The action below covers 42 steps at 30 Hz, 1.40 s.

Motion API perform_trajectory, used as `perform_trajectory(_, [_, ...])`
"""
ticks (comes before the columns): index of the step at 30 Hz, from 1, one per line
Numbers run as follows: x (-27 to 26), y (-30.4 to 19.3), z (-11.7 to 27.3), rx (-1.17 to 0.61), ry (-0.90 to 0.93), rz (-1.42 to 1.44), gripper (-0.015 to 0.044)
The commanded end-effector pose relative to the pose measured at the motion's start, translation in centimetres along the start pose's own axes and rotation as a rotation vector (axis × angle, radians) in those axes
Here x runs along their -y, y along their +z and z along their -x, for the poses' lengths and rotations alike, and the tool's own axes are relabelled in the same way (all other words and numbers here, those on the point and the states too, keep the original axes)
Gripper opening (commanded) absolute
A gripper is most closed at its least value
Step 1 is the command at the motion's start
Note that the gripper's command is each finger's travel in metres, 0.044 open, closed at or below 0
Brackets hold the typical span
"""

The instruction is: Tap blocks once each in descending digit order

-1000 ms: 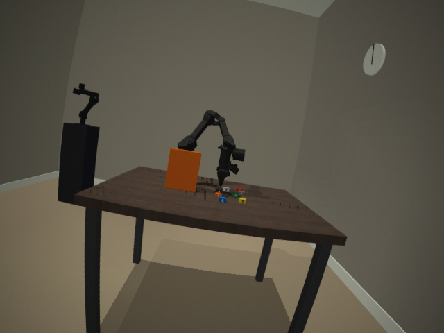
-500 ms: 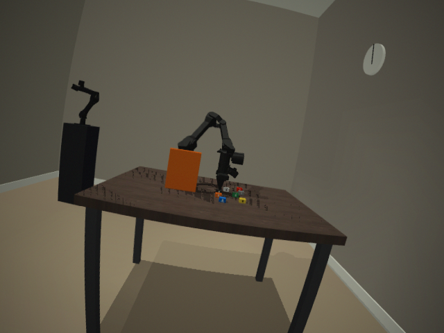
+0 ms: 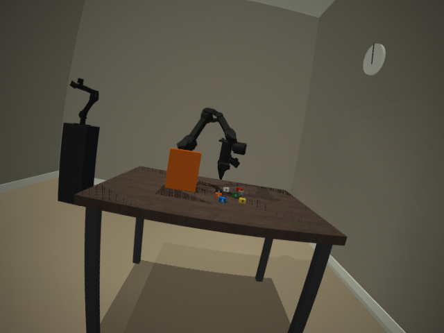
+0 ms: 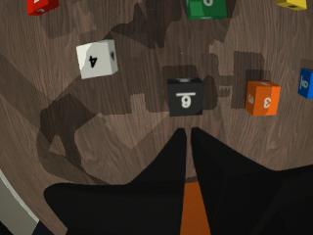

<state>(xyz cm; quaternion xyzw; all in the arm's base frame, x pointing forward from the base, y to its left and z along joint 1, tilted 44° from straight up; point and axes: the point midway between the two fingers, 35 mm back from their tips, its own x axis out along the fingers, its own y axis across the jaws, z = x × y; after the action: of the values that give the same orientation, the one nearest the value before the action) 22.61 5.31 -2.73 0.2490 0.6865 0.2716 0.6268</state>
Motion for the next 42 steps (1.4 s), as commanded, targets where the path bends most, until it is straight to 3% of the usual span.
perform_trajectory(1, [-0.1, 0.1, 4.7, 0.015, -0.006, 0.012, 0.002])
perform_trajectory(6, [-0.3, 0.2, 5.0, 0.015, -0.006, 0.012, 0.002])
perform_trajectory(12, [-6.7, 4.4, 5.1, 0.017, -0.002, 0.014, 0.002])
perform_trajectory(15, [-6.9, 4.5, 5.1, 0.016, -0.001, 0.014, 0.002])
perform_trajectory(22, [-7.0, 4.6, -2.8, 0.016, 0.002, 0.014, 0.002])
perform_trajectory(42, [-7.0, 4.7, -5.4, 0.016, 0.004, 0.014, 0.002])
